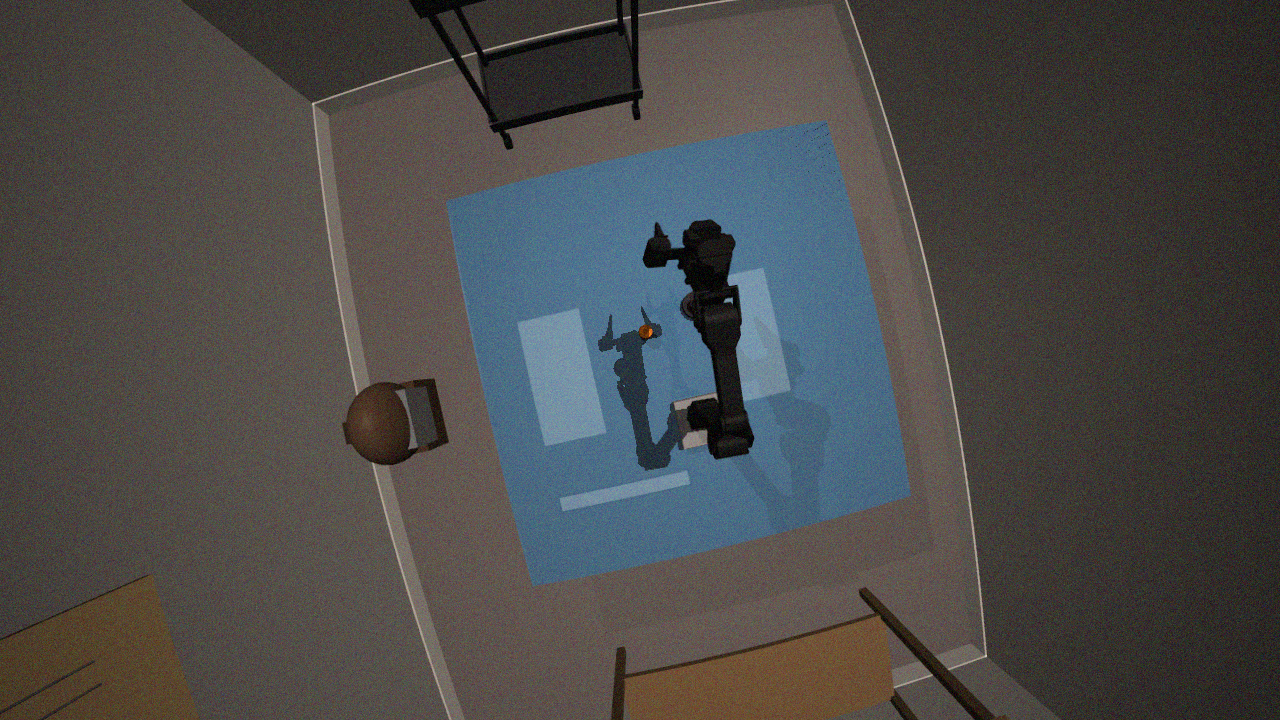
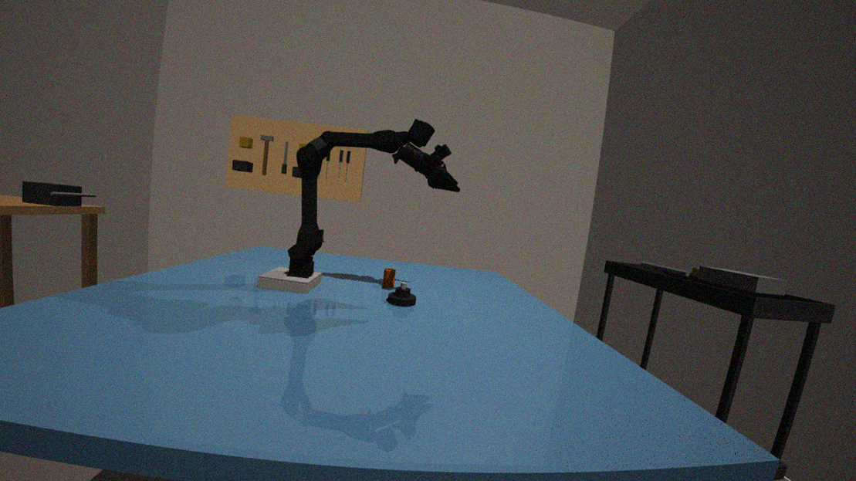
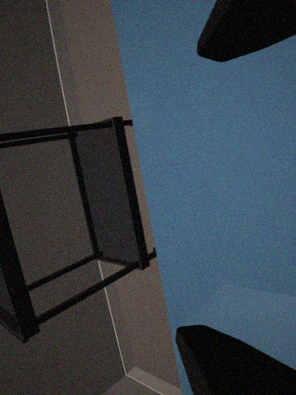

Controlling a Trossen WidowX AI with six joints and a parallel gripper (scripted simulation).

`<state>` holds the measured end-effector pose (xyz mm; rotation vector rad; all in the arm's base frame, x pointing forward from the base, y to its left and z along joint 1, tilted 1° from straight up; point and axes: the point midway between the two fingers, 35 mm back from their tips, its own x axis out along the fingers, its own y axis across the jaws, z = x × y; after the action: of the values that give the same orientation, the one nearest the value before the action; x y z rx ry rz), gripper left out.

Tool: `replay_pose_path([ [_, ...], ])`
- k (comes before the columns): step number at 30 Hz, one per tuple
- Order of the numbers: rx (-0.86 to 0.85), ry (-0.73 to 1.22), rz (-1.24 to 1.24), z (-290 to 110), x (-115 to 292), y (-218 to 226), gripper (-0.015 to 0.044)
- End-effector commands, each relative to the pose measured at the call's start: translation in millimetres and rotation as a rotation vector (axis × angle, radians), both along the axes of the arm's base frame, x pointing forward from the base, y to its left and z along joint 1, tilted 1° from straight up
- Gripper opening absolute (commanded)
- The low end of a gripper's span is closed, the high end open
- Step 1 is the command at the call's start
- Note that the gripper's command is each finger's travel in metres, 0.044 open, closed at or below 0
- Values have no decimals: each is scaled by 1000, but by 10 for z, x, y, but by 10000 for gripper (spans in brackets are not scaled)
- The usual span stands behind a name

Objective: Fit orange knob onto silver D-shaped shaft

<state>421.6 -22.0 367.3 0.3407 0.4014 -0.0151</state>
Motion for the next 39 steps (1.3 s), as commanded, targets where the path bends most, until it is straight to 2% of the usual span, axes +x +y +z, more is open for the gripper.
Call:
replay_pose_path([
  [1,-146,202,140,-581,-77,332,440],
  [6,-335,446,364,-1243,-346,719,440],
  [11,-545,692,660,-1834,-817,1045,440],
  [17,-757,930,1021,-2266,-1415,1198,440],
  [27,-764,937,1033,-2296,-1426,1188,440],
  [31,-764,937,1033,-2607,-1407,1184,440],
  [39,-764,937,1033,-2765,-1394,1172,440],
])
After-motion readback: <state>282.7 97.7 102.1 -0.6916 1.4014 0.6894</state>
